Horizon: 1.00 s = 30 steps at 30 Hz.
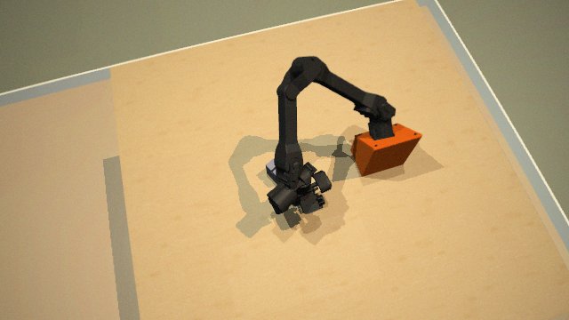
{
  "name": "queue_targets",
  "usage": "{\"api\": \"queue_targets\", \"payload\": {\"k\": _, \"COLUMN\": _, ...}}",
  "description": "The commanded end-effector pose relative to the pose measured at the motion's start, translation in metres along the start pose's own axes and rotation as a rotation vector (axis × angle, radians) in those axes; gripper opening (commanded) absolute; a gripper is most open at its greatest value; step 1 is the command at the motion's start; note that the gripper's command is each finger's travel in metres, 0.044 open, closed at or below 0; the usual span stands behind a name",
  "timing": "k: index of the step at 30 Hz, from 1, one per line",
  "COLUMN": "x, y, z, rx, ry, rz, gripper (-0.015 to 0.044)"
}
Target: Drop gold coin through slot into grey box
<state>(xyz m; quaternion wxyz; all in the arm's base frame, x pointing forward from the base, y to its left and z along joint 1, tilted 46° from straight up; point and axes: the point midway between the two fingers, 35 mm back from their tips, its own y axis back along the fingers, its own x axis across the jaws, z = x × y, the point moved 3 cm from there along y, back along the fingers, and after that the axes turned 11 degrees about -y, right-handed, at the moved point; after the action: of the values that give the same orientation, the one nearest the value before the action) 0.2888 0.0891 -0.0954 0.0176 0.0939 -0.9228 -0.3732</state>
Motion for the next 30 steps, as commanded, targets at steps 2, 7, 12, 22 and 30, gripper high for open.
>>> {"api": "queue_targets", "payload": {"k": 2, "x": -0.004, "y": 0.013, "z": 0.001, "rx": -0.01, "ry": -0.009, "rz": -0.007, "gripper": 0.0}}
{"api": "queue_targets", "payload": {"k": 7, "x": -0.004, "y": 0.025, "z": 0.002, "rx": -0.01, "ry": -0.008, "rz": -0.008, "gripper": 0.0}}
{"api": "queue_targets", "payload": {"k": 12, "x": -0.004, "y": 0.038, "z": 0.002, "rx": -0.01, "ry": -0.006, "rz": -0.009, "gripper": 0.0}}
{"api": "queue_targets", "payload": {"k": 22, "x": -0.002, "y": 0.064, "z": 0.0, "rx": -0.008, "ry": -0.004, "rz": -0.01, "gripper": 0.0}}
{"api": "queue_targets", "payload": {"k": 30, "x": -0.001, "y": 0.071, "z": 0.001, "rx": -0.008, "ry": -0.089, "rz": -0.01, "gripper": 0.0}}
